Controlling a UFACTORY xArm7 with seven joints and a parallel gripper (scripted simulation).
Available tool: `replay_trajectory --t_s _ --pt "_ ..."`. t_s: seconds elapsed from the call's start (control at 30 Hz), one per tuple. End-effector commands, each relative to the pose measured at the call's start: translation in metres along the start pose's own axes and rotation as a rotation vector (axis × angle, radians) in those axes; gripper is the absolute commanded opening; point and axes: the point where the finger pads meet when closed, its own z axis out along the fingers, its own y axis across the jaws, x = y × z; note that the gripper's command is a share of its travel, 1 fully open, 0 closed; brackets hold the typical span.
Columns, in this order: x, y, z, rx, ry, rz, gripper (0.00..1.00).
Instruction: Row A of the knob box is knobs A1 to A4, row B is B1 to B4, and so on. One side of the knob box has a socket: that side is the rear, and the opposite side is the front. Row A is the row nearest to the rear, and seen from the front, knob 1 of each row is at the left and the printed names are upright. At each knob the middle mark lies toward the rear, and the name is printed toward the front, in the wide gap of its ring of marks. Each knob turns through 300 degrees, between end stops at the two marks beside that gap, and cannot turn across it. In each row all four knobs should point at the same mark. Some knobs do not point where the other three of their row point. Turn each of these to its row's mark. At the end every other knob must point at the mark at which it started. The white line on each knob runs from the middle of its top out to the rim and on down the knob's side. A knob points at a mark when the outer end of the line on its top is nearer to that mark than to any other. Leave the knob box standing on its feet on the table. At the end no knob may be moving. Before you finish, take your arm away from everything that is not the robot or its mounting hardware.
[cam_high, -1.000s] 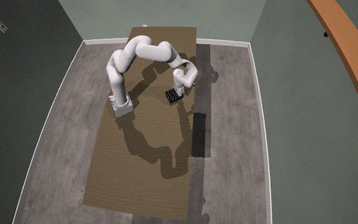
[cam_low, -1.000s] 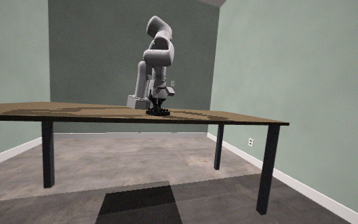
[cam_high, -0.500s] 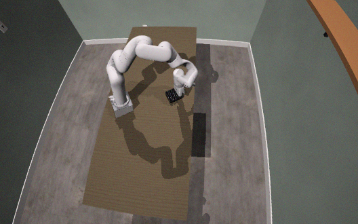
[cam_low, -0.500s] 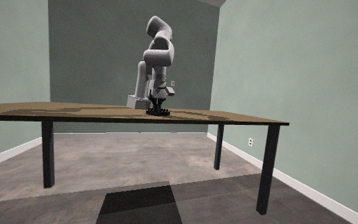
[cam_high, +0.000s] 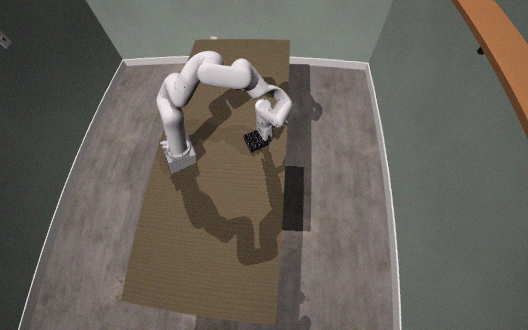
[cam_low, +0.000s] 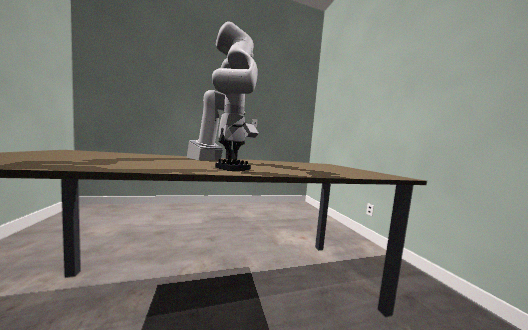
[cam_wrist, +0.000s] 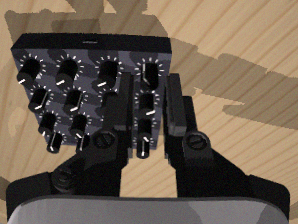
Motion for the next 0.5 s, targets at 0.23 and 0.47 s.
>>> replay_trajectory --t_s 0.23,0.47 --pt "0.001 0.0006 -0.0221 -0.002 0.003 0.0 0.19" --pt "0.001 0.0006 -0.0227 -0.002 0.003 0.0 0.19"
